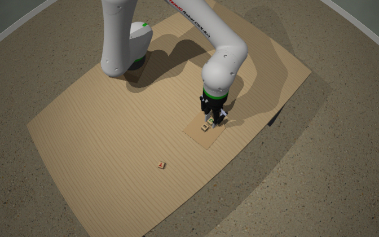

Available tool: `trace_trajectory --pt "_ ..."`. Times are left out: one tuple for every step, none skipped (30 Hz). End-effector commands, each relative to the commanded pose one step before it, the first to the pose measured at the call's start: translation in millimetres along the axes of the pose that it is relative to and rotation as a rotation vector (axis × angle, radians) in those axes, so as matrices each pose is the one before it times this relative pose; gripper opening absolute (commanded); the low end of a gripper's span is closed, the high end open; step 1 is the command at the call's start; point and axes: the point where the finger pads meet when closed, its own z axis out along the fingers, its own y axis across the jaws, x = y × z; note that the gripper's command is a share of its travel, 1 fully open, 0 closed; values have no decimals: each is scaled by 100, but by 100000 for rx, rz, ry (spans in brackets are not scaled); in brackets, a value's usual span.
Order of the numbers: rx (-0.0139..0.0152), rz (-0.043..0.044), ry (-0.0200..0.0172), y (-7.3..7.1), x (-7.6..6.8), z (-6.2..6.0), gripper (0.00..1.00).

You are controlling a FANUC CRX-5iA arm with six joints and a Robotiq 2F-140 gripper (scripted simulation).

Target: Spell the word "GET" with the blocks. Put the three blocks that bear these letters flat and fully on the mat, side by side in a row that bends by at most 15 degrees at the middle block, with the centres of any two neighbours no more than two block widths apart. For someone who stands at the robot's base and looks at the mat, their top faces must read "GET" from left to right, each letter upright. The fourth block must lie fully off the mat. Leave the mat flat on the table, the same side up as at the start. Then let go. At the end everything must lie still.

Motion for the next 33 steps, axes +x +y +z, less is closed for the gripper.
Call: trace_trajectory --pt "39 3 6 -19 2 -35 25" --pt "0 0 0 0 0 -50 25" --pt "0 0 0 0 0 -91 25" --pt "0 0 0 0 0 -140 25" --pt "0 0 0 1 0 -192 25" --pt "0 0 0 -1 0 -251 25" --pt "0 0 0 0 0 -308 25" --pt "0 0 0 0 0 -366 25" --pt "0 0 0 0 0 -421 25" --pt "0 0 0 0 0 -467 25" --pt "0 0 0 0 0 -504 25" --pt "0 0 0 0 0 -533 25" --pt "0 0 0 0 0 -553 25" --pt "0 0 0 0 0 -563 25" --pt "0 0 0 0 0 -563 25" --pt "0 0 0 0 0 0 25" --pt "0 0 0 0 0 0 25" --pt "0 0 0 0 0 -554 25" --pt "0 0 0 0 0 -534 25" --pt "0 0 0 0 0 -506 25" --pt "0 0 0 0 0 -469 25" --pt "0 0 0 0 0 -425 25" --pt "0 0 0 0 0 -374 25" --pt "0 0 0 0 0 -320 25" --pt "0 0 0 0 0 -262 25" --pt "0 0 0 -1 0 -204 25" --pt "0 0 0 0 0 -148 25" --pt "0 0 0 0 0 -97 25" --pt "0 0 0 0 0 -54 25" --pt "0 0 0 0 0 -21 25" --pt "0 0 0 0 0 -3 25" --pt "0 0 0 0 0 0 100" --pt "0 0 0 0 0 0 100"
